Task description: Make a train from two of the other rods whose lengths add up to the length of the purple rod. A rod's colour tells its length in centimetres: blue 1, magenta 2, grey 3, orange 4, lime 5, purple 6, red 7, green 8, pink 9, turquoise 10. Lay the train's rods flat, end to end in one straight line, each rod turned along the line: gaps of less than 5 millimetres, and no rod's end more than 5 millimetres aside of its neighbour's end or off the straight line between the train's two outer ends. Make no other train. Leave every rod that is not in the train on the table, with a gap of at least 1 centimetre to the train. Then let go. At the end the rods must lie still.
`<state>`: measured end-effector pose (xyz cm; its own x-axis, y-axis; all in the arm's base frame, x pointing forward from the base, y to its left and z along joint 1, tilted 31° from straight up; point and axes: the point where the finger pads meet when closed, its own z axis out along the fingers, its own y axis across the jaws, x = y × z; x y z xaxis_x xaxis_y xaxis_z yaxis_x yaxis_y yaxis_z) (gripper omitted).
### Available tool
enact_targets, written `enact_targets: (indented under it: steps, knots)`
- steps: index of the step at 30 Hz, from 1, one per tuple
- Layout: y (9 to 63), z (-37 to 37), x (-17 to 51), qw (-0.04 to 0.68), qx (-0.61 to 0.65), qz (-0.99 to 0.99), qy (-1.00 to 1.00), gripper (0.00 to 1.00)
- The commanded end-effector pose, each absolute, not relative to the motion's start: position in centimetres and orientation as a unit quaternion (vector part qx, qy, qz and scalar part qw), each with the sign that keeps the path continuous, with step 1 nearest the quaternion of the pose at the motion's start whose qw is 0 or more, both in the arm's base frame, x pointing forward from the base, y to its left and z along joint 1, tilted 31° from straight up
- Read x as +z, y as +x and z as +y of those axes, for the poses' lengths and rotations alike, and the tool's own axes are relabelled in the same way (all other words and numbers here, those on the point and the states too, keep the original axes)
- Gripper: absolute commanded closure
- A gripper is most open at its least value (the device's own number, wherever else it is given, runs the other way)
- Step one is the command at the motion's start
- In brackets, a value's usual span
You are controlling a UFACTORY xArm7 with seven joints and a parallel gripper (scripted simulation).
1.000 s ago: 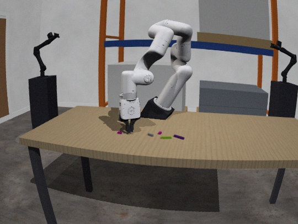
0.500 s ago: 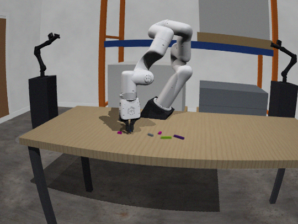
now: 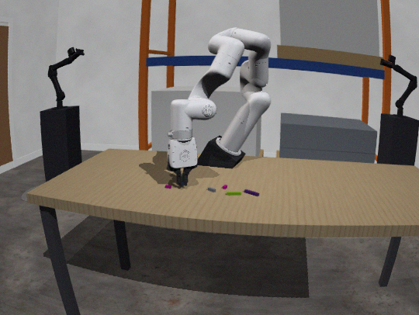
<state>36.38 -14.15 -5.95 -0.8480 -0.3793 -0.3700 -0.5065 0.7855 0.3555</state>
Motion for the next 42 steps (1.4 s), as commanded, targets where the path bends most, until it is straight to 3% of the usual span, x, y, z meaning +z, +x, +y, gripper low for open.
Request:
enact_targets:
  steps: [1,42]
  knots:
    - [36.43,-14.35,-5.9,0.141,0.224,0.935,-0.236,0.96]
    - [36.47,-14.11,-6.38,0.141,0.224,0.935,-0.236,0.96]
